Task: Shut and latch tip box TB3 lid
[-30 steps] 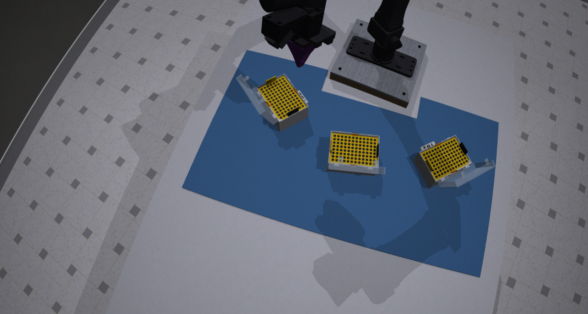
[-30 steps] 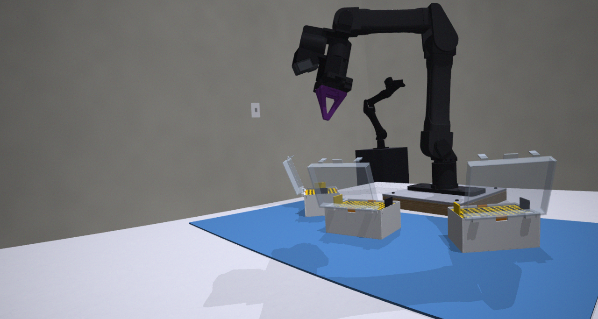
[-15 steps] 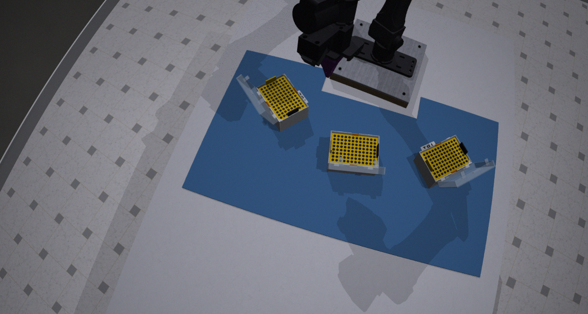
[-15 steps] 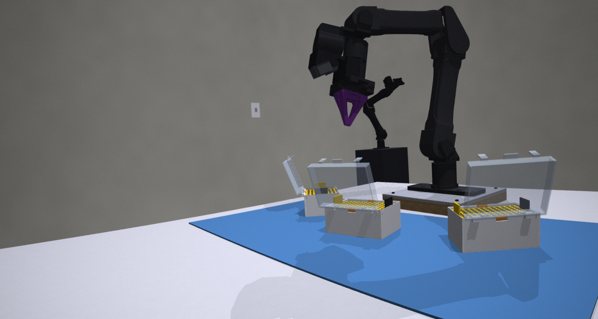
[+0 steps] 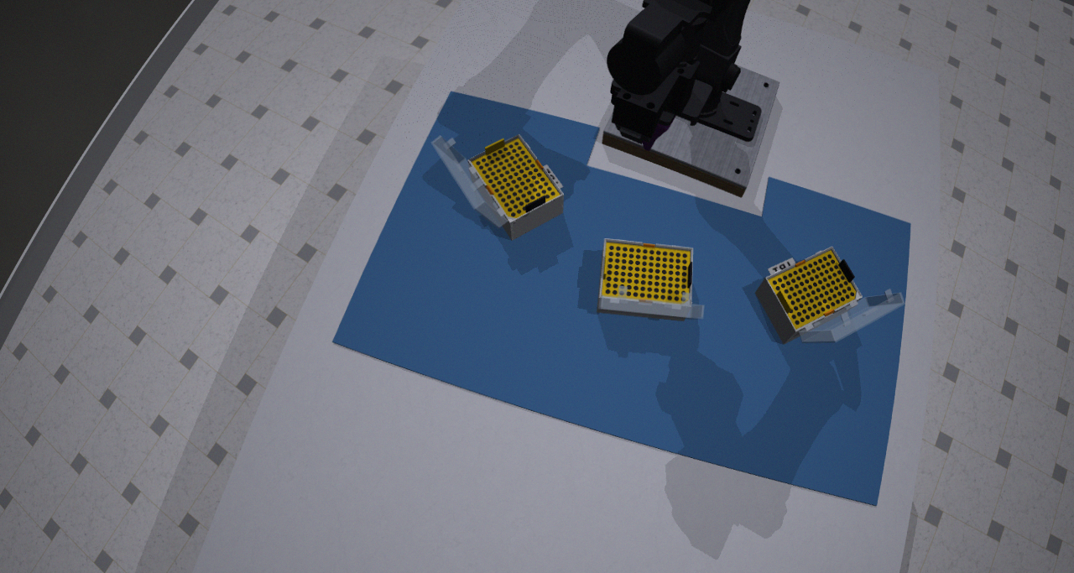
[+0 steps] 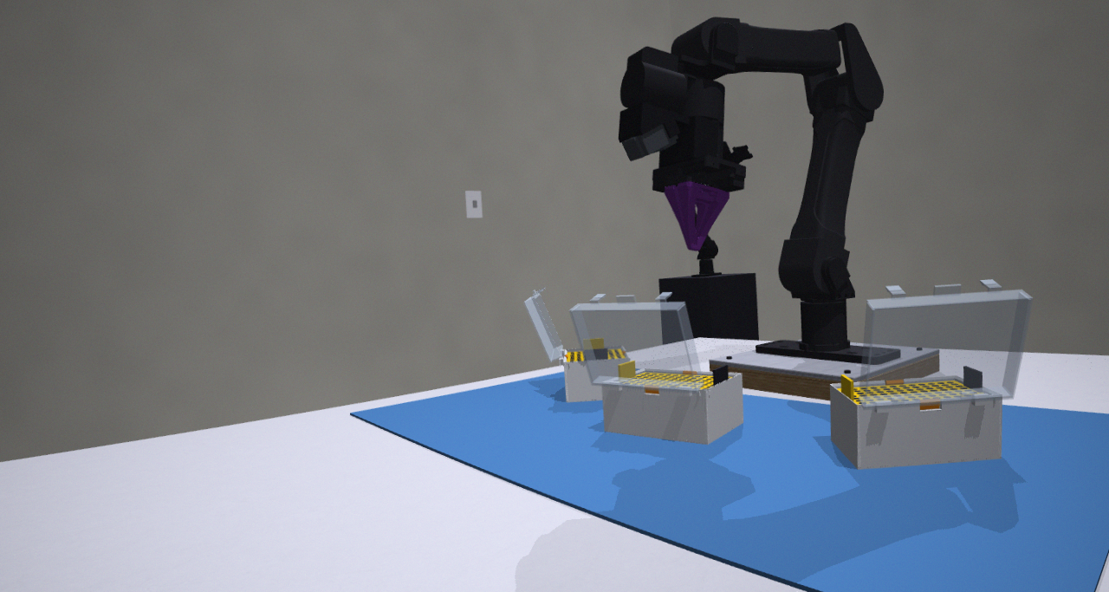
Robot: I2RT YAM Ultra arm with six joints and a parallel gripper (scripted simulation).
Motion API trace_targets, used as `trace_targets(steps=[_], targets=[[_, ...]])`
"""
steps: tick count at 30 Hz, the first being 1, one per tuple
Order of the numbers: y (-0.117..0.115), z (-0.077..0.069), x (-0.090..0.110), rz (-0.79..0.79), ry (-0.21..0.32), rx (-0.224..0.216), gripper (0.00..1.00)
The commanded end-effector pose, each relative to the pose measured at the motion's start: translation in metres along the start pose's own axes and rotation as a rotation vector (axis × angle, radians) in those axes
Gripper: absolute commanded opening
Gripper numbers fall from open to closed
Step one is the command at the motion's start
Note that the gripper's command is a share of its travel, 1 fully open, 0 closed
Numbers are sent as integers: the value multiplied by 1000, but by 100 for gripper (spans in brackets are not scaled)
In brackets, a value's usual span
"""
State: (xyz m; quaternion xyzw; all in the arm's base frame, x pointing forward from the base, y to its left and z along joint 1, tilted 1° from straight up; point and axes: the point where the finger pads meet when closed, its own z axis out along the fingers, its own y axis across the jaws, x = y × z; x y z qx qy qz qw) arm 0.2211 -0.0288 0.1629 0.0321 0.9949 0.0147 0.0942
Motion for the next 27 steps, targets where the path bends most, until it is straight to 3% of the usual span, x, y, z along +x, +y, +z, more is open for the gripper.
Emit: trace_targets(steps=[1,5,7,16,27], targets=[[7,0,7,-16,-8,15,0],[16,5,-3,-103,40,9,0],[16,5,-3,-103,40,9,0],[33,15,-44,-359,181,-10,0],[50,24,-84,-359,180,-11,0]])
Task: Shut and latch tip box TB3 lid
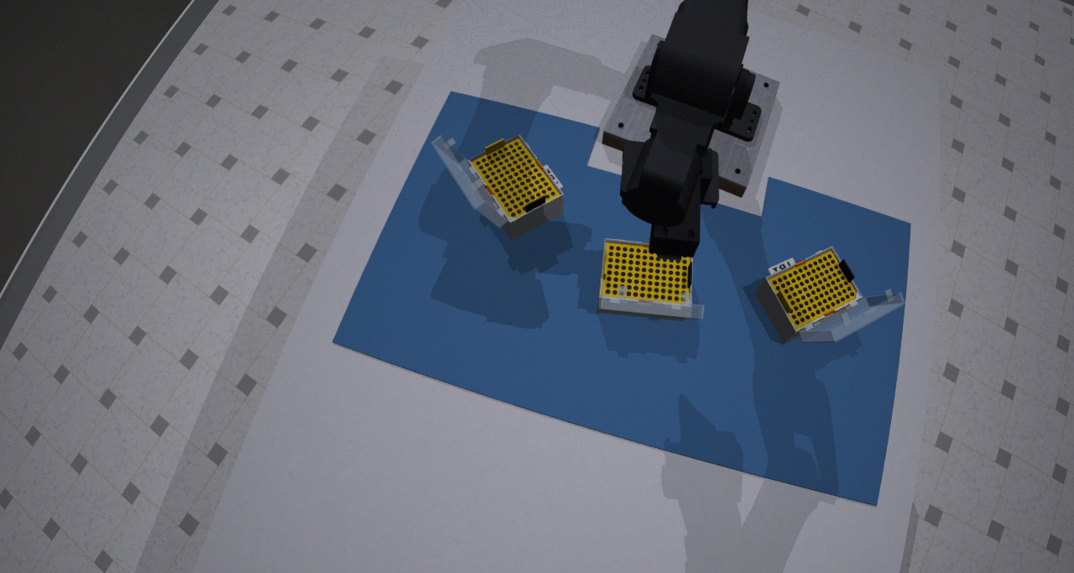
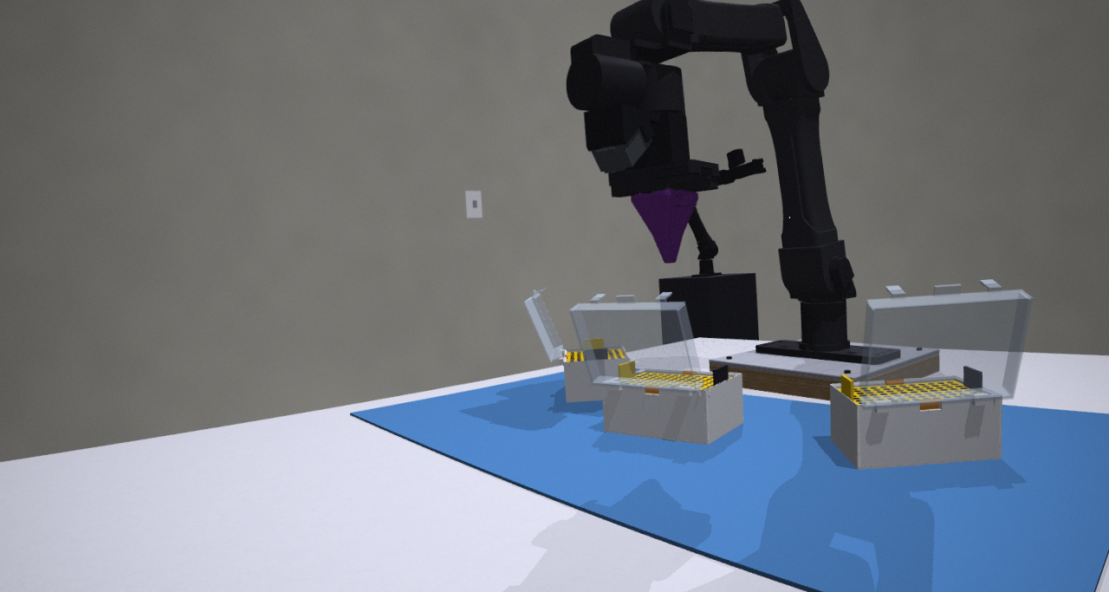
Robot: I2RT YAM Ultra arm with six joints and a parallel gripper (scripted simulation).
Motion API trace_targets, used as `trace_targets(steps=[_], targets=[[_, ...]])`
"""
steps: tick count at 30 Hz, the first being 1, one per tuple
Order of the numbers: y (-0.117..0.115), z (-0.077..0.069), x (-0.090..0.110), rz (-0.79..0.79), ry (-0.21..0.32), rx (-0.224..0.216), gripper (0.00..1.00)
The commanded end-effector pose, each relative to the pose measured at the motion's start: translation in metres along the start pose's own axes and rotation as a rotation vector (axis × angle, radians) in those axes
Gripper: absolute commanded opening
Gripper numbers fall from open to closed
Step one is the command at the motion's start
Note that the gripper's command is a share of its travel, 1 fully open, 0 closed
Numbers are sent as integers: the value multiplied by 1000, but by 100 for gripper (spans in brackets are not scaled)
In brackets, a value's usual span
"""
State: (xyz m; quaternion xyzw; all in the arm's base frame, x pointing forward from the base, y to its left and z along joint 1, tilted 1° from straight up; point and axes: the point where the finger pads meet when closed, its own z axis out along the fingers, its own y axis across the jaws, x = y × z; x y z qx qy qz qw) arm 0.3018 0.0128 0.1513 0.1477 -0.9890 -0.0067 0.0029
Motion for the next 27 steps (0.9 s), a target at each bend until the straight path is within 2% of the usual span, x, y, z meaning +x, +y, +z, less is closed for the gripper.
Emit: trace_targets(steps=[1,12,14,22,26,27], targets=[[0,-5,-15,0,-18,5,0],[2,-4,-70,0,-20,4,0],[2,-4,-70,0,-20,4,0],[3,-4,-110,0,-21,4,0],[1,-4,-142,-1,-74,14,0],[4,1,-134,0,-8,2,0]])
